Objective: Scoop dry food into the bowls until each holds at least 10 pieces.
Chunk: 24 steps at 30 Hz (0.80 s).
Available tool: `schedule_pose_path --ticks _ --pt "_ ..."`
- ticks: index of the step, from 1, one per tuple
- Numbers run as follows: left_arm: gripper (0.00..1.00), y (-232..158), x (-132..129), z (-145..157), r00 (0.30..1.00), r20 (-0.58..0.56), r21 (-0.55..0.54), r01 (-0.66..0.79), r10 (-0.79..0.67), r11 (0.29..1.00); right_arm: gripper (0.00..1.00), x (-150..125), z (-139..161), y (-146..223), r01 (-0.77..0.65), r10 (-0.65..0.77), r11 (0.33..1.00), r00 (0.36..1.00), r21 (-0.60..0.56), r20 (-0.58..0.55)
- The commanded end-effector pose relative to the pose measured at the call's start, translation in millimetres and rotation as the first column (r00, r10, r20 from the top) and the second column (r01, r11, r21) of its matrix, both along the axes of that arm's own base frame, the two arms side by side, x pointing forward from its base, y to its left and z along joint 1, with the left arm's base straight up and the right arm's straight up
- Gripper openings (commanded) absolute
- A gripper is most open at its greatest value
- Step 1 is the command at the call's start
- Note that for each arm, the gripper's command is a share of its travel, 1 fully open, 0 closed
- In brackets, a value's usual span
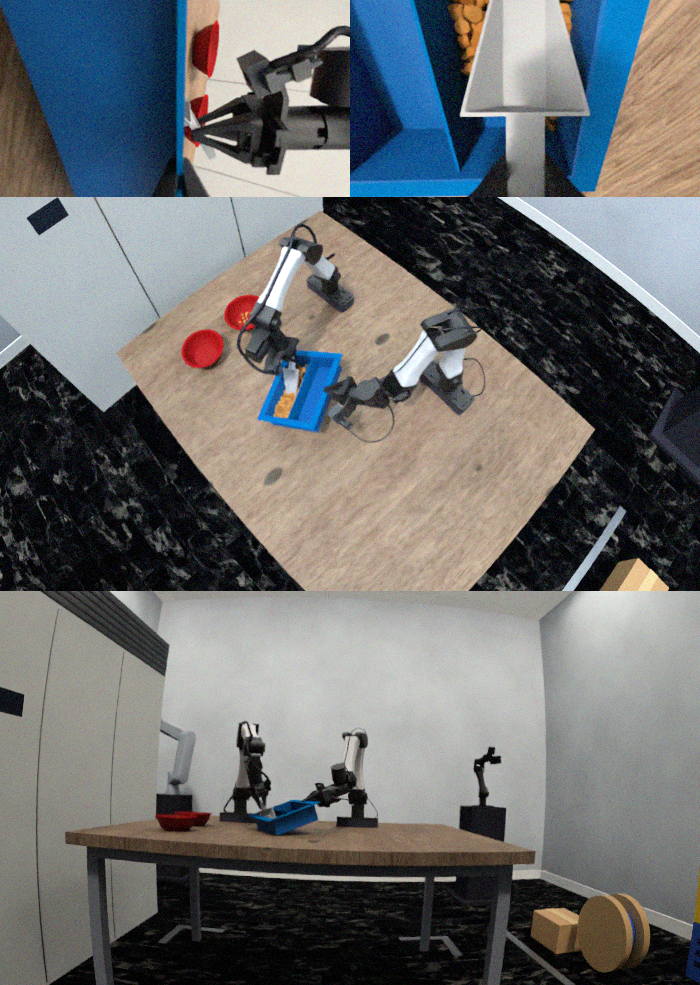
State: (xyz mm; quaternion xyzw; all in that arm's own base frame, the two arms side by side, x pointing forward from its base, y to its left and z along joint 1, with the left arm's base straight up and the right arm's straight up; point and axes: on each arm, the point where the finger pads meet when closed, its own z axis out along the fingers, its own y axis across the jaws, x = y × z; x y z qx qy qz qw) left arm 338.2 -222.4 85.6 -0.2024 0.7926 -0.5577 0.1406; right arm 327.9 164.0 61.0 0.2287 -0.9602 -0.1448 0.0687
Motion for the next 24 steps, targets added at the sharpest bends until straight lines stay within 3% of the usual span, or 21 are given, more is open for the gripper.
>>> schedule_pose_path --ticks 1,5,6,9,24 --pt "0.0 -2 14 38 0.991 0.137 -0.028 0.01 -0.006 1.0 0.0 13 17 2 0.011 -0.012 1.0 0.997 0.007 0.076" --pt "0.0 -2 15 40 0.989 0.145 -0.03 0.011 -0.006 0.999 0.0 13 18 2 0.011 -0.011 1.0 0.997 0.006 0.073" --pt "0.0 -1 16 41 0.989 0.147 -0.03 0.009 -0.004 0.999 0.0 4 3 -1 -0.012 0.012 1.0 1.0 0.023 -0.01" --pt "0.0 -3 15 41 0.989 0.147 -0.03 0.013 -0.008 0.999 0.0 10 19 -1 0.012 -0.012 1.0 0.998 0.007 0.055" --pt "0.0 -3 15 41 0.989 0.147 -0.03 0.013 -0.008 0.999 0.0 10 19 -2 0.012 -0.013 1.0 0.999 0.007 0.053"
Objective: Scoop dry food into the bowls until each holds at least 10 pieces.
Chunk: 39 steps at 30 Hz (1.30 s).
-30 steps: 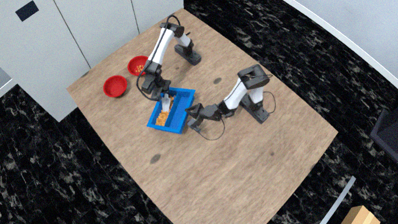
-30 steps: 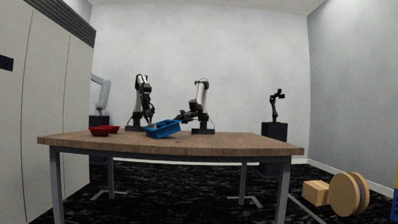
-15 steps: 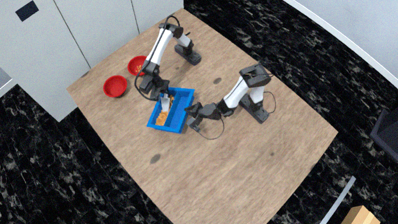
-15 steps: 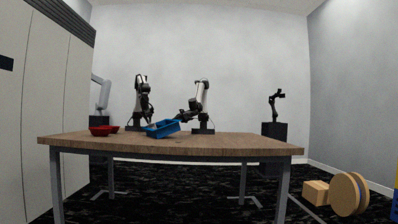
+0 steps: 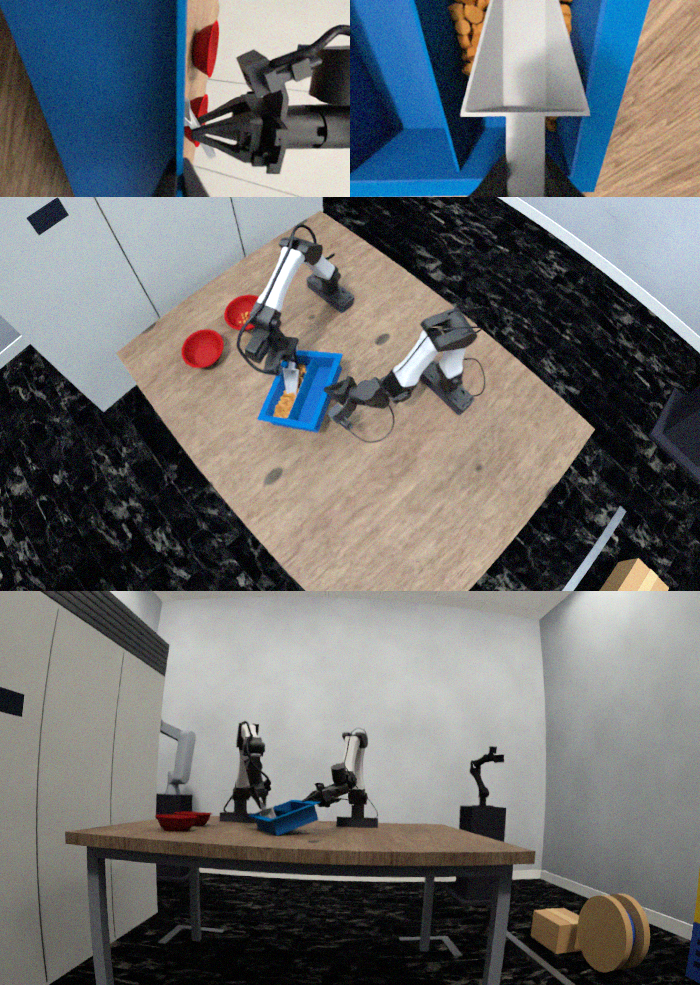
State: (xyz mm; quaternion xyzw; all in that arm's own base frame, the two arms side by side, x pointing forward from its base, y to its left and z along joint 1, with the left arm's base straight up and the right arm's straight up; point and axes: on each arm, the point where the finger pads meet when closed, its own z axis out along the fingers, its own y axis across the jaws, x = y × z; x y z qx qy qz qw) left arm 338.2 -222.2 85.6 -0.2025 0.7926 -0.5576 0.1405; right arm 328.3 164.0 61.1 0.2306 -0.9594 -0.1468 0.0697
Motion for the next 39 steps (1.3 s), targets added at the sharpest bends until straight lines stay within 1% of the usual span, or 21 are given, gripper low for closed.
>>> schedule_pose_path --ticks 1,8,9,10,14,16,18,28,29,31,32,33,35,38,39 --pt "0.0 -3 15 41 0.989 0.147 -0.03 0.013 -0.008 0.999 0.0 9 19 -2 0.016 -0.016 1.0 0.998 0.003 0.056" --pt "0.0 -3 15 41 0.989 0.147 -0.03 0.013 -0.008 0.999 0.0 9 19 -2 0.016 -0.016 1.0 0.998 0.003 0.056" --pt "0.0 -3 15 41 0.989 0.147 -0.03 0.013 -0.008 0.999 0.0 6 8 2 0.019 -0.02 1.0 0.998 0.013 0.056" --pt "0.0 -3 15 41 0.989 0.147 -0.03 0.013 -0.008 0.999 0.0 7 9 6 0.018 -0.02 0.999 0.998 0.029 0.061" --pt "0.0 -3 15 41 0.989 0.147 -0.03 0.013 -0.008 0.999 0.0 8 10 2 0.016 -0.017 1.0 0.998 0.01 0.064" --pt "0.0 -3 15 41 0.989 0.147 -0.03 0.013 -0.008 0.999 0.0 11 6 8 0.025 -0.028 0.999 0.996 0.038 0.084" --pt "0.0 -3 15 41 0.989 0.147 -0.03 0.013 -0.008 0.999 0.0 13 3 7 0.028 -0.031 0.999 0.995 0.028 0.095" --pt "0.0 -5 14 41 0.989 0.147 -0.03 0.017 -0.012 0.999 0.0 21 -1 16 0.046 -0.055 0.997 0.989 0.068 0.141" --pt "0.0 -5 14 41 0.989 0.147 -0.03 0.017 -0.012 0.999 0.0 19 -1 11 0.047 -0.053 0.998 0.99 0.05 0.131" --pt "0.0 -5 14 41 0.989 0.147 -0.03 0.017 -0.012 0.999 0.0 19 -1 11 0.047 -0.053 0.998 0.99 0.05 0.131" --pt "0.0 -5 14 41 0.989 0.147 -0.031 0.018 -0.013 0.999 0.0 22 -2 18 0.049 -0.06 0.996 0.987 0.08 0.147" --pt "0.0 -5 14 41 0.989 0.147 -0.031 0.018 -0.013 0.999 0.0 22 -2 20 0.047 -0.06 0.995 0.986 0.086 0.154" --pt "0.0 -5 14 41 0.989 0.147 -0.031 0.018 -0.013 0.999 0.0 25 -4 19 0.05 -0.063 0.996 0.984 0.08 0.166" --pt "0.0 -5 14 41 0.989 0.147 -0.031 0.018 -0.013 0.999 0.0 27 -5 23 0.052 -0.069 0.994 0.982 0.101 0.178" --pt "0.0 -5 14 41 0.989 0.147 -0.031 0.018 -0.013 0.999 0.0 27 -5 21 0.051 -0.066 0.995 0.981 0.087 0.184"
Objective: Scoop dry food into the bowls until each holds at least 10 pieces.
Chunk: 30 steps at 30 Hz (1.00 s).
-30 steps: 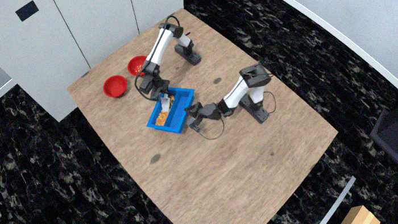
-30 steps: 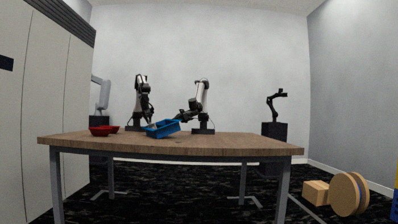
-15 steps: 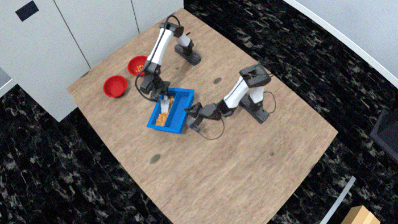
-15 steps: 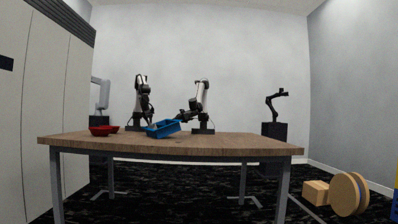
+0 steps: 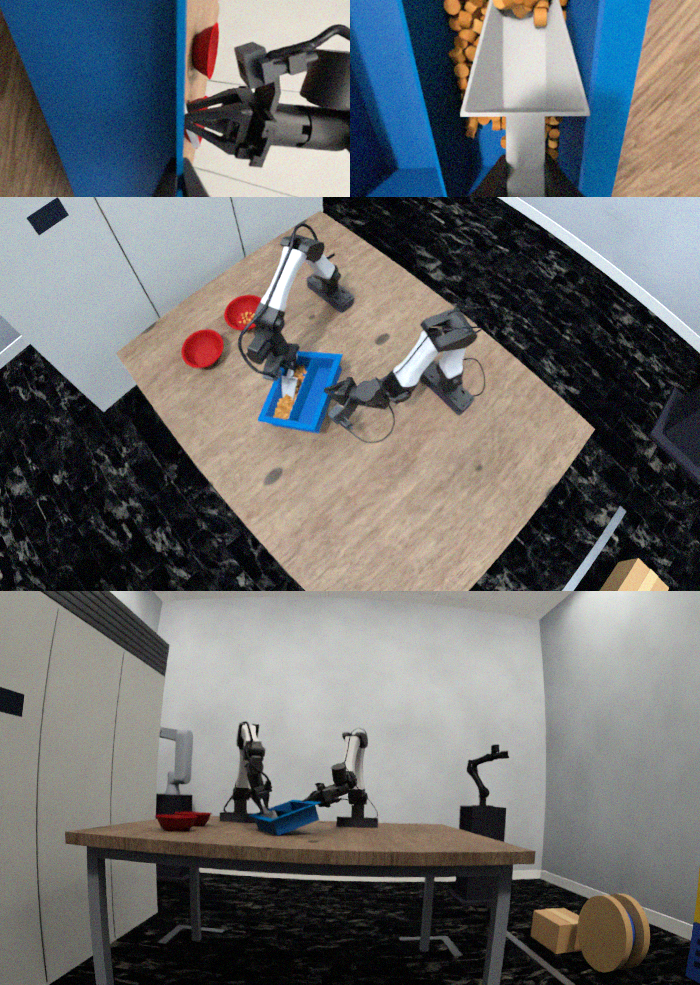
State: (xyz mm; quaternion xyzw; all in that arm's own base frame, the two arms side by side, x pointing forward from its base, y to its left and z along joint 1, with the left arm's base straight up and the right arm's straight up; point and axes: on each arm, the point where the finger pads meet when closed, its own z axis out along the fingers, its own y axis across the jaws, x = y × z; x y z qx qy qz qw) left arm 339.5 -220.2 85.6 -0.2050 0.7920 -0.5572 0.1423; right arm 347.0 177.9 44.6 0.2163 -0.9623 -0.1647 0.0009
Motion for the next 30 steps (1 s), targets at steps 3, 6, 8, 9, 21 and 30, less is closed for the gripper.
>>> schedule_pose_path --ticks 3,6,8,9,21,30 --pt "0.0 -7 12 41 0.989 0.147 -0.03 0.024 -0.019 0.999 0.0 15 22 9 0.005 -0.007 1.0 0.996 0.019 0.087" --pt "0.0 -7 12 41 0.989 0.147 -0.03 0.024 -0.019 0.999 0.0 15 23 10 0.005 -0.007 1.0 0.996 0.021 0.087" --pt "0.0 -7 12 41 0.989 0.147 -0.03 0.024 -0.019 0.999 0.0 15 23 10 0.004 -0.006 1.0 0.996 0.027 0.086" --pt "0.0 -7 12 41 0.989 0.147 -0.03 0.024 -0.019 0.999 0.0 15 23 10 0.004 -0.006 1.0 0.996 0.027 0.086" --pt "0.0 -7 12 41 0.989 0.147 -0.03 0.024 -0.019 0.999 0.0 16 5 17 0.022 -0.029 0.998 0.992 0.059 0.12" --pt "0.0 -7 12 41 0.989 0.147 -0.03 0.024 -0.02 0.999 0.0 22 1 22 0.025 -0.038 0.996 0.987 0.084 0.156"
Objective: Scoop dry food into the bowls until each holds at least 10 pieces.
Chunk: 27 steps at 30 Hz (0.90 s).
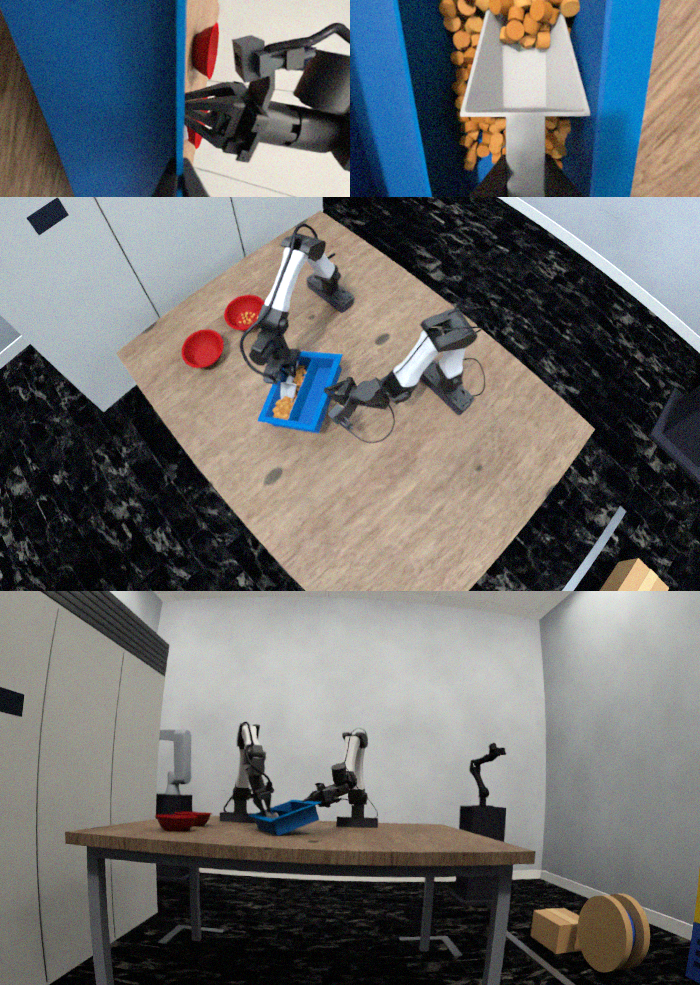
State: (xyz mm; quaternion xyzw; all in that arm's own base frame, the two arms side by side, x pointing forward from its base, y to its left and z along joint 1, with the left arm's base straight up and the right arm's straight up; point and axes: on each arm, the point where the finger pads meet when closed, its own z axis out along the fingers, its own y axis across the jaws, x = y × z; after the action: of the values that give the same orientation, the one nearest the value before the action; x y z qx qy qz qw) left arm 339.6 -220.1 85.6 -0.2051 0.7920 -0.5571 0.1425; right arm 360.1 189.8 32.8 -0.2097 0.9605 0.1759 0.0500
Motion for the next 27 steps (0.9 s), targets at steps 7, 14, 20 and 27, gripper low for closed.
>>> schedule_pose_path --ticks 7,14,20,27 --pt "0.0 -7 12 41 0.989 0.147 -0.03 0.025 -0.02 0.999 0.0 13 9 16 0.007 -0.013 0.998 0.995 0.062 0.103" --pt "0.0 -7 12 41 0.989 0.147 -0.03 0.025 -0.02 0.999 0.0 12 12 16 -0.007 0.002 0.998 0.995 0.055 0.101" --pt "0.0 -7 12 41 0.989 0.147 -0.03 0.025 -0.02 0.999 0.0 22 -2 22 0.005 -0.009 0.999 0.997 0.052 0.077" --pt "0.0 -7 12 41 0.989 0.147 -0.03 0.025 -0.02 0.999 0.0 22 10 15 0.03 -0.038 0.999 0.979 0.039 0.2"
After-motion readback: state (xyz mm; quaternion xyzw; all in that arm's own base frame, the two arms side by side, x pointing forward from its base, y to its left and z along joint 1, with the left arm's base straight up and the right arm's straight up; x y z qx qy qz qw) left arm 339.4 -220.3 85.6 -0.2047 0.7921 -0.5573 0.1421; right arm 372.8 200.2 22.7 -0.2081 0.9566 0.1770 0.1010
